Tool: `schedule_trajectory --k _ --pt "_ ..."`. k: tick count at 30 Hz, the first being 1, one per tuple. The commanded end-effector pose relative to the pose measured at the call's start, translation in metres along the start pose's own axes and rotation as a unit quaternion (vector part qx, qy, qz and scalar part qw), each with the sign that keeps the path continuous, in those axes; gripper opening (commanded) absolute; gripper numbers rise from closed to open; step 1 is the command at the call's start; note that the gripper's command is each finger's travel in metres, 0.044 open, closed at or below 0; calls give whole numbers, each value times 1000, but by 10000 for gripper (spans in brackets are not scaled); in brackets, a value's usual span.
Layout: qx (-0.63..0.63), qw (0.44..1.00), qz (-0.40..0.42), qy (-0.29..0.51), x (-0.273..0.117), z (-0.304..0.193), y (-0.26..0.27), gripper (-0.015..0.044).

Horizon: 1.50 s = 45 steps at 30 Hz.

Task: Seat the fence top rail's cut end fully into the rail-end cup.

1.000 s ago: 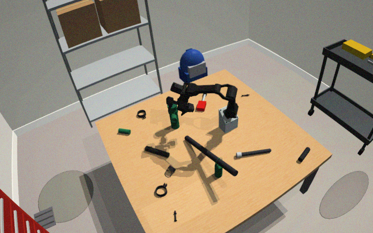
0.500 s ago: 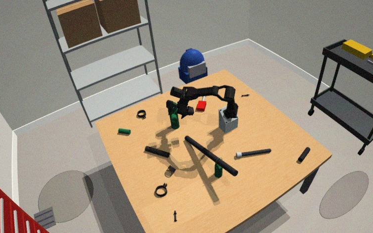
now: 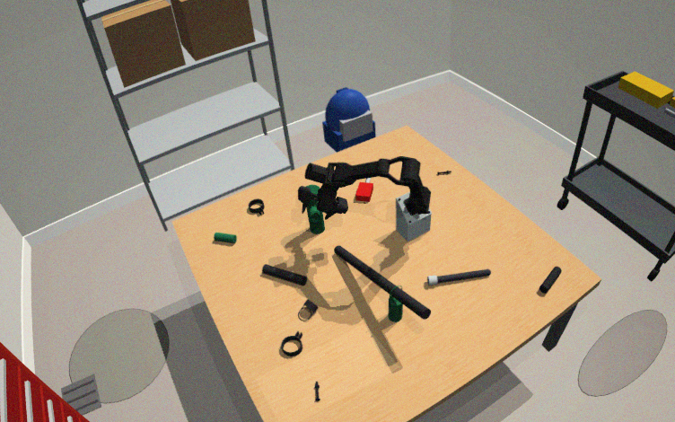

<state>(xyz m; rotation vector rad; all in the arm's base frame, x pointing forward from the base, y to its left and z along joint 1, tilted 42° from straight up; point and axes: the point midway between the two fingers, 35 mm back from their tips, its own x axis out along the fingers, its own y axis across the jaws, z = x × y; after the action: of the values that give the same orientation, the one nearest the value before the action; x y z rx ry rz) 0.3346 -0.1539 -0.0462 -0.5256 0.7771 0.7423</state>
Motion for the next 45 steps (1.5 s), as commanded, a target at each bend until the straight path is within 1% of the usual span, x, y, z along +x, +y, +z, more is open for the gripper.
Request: schedule_trajectory --k 1,20,33,36,39,45 --pt "2 1000 0 1 8 -1 0 440" --pt "2 1000 -1 0 37 0 2 440" --pt "2 1000 -1 0 37 0 2 99" --pt "2 1000 -1 0 37 0 2 79" --pt "-6 1000 0 -5 36 0 4 0" --pt "-27 999 -1 -17 33 0 7 0"
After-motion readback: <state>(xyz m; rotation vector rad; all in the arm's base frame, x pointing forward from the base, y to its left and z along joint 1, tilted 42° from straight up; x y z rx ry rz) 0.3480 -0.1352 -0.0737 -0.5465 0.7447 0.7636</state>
